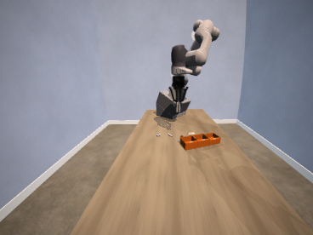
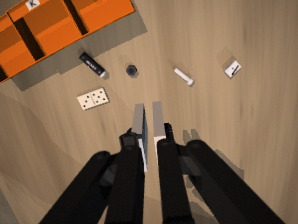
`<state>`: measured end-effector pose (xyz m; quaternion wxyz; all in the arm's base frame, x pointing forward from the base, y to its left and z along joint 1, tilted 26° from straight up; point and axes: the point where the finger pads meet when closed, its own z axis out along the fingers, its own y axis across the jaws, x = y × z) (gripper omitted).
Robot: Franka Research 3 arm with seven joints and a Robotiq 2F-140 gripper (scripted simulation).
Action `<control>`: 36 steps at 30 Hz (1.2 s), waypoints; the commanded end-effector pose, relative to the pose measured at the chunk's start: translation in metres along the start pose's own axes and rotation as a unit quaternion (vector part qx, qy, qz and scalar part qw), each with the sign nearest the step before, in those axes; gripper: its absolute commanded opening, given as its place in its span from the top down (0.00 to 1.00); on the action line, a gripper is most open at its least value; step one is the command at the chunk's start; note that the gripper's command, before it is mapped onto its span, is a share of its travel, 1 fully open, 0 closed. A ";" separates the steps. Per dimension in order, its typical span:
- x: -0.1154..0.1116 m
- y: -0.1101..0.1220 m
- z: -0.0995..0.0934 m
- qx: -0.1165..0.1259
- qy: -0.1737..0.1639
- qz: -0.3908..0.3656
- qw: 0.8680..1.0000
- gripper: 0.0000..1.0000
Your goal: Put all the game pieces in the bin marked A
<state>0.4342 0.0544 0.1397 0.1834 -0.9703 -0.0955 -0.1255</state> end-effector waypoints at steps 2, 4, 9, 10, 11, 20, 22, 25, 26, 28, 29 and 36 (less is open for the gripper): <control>0.001 -0.002 -0.001 0.002 0.001 0.002 1.000 0.95; 0.001 -0.002 -0.001 0.002 0.001 0.002 1.000 0.95; 0.013 -0.007 0.010 0.002 0.001 -0.048 0.999 0.95; 0.018 -0.010 0.015 0.002 0.001 -0.073 0.997 0.95; 0.024 -0.013 0.021 0.002 0.001 -0.094 0.996 0.95; 0.077 -0.037 0.068 0.005 -0.002 -0.187 0.982 0.95; 0.088 -0.042 0.079 0.003 0.000 -0.207 0.978 0.95; 0.094 -0.045 0.084 0.002 0.001 -0.214 0.977 0.95; 0.100 -0.048 0.090 0.002 0.001 -0.214 0.977 0.95; 0.112 -0.053 0.100 0.002 0.001 -0.214 0.977 0.95; 0.117 -0.056 0.106 0.002 0.001 -0.214 0.977 0.95; 0.122 -0.058 0.110 0.002 0.001 -0.214 0.977 0.95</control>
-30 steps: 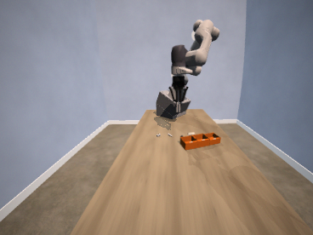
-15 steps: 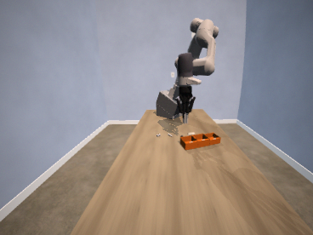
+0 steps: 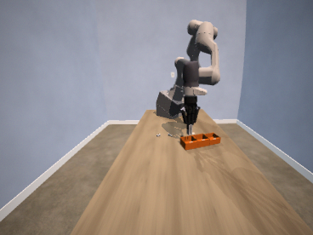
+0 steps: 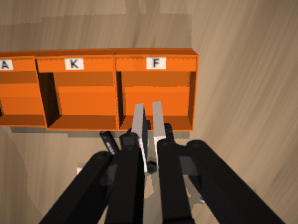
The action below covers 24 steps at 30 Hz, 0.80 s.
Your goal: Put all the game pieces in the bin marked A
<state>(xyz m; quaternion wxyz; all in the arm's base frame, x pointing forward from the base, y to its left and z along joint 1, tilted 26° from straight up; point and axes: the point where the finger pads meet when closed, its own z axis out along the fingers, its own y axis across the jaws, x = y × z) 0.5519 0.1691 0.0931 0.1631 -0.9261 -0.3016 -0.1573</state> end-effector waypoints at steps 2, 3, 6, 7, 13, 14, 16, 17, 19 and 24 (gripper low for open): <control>0.005 0.007 -0.001 -0.010 0.003 -0.002 1.000 0.95; 0.005 0.007 -0.001 -0.010 0.003 -0.002 1.000 0.95; 0.005 0.007 -0.001 -0.010 0.003 -0.002 1.000 0.95; 0.005 0.007 -0.001 -0.010 0.003 -0.002 1.000 0.95; 0.005 0.007 0.007 -0.010 0.003 -0.002 1.000 0.95; 0.005 0.007 0.010 -0.010 0.003 -0.002 1.000 0.95; 0.005 0.007 0.015 -0.010 0.003 -0.002 1.000 0.95; 0.005 0.007 0.018 -0.010 0.003 -0.002 1.000 0.95; 0.005 0.007 0.023 -0.010 0.003 -0.002 1.000 0.95; 0.005 0.007 0.031 -0.010 0.003 -0.002 1.000 0.95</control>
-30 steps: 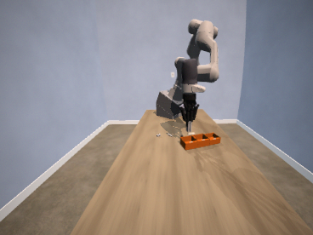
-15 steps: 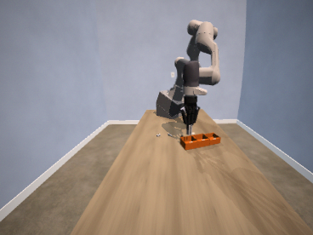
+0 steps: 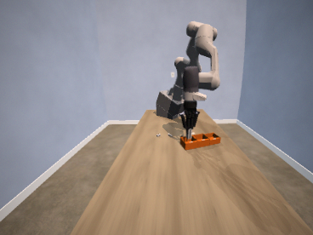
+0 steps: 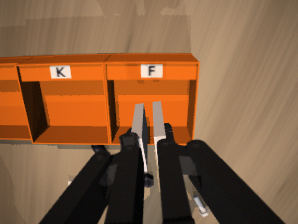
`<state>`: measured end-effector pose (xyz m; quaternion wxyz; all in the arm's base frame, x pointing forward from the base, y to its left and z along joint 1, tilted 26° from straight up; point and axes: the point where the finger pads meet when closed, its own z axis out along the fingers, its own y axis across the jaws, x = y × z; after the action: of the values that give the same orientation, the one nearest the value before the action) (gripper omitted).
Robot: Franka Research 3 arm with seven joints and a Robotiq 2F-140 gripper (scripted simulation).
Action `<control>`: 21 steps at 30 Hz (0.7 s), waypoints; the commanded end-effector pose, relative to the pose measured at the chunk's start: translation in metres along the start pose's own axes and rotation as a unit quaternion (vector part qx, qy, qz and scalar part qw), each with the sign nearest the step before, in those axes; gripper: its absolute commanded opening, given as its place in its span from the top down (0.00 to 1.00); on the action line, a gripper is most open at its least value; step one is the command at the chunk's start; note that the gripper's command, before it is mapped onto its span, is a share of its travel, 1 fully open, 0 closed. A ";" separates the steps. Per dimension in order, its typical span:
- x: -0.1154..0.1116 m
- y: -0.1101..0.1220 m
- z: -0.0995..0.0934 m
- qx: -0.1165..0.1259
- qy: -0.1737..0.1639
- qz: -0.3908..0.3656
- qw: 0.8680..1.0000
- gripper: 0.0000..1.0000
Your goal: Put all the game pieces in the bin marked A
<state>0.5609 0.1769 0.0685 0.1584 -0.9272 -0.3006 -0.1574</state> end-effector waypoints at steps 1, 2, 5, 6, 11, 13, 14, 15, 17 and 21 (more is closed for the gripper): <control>0.004 0.003 0.007 -0.006 0.004 -0.002 1.000 0.95; 0.004 0.003 0.010 -0.006 0.004 -0.002 1.000 0.95; 0.004 0.003 0.018 -0.006 0.004 -0.002 1.000 0.95; 0.004 0.003 0.020 -0.006 0.004 -0.002 1.000 0.95; 0.004 0.003 0.032 -0.006 0.004 -0.002 1.000 0.95; 0.004 0.003 0.032 -0.006 0.004 -0.002 1.000 0.95; 0.004 0.003 0.032 -0.006 0.004 -0.002 1.000 0.95; 0.004 0.003 0.032 -0.006 0.004 -0.002 1.000 0.95; 0.004 0.003 0.032 -0.006 0.004 -0.002 1.000 0.95; 0.004 0.003 0.032 -0.006 0.004 -0.002 1.000 0.95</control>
<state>0.5700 0.1888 0.0408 0.1557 -0.9272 -0.3005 -0.1603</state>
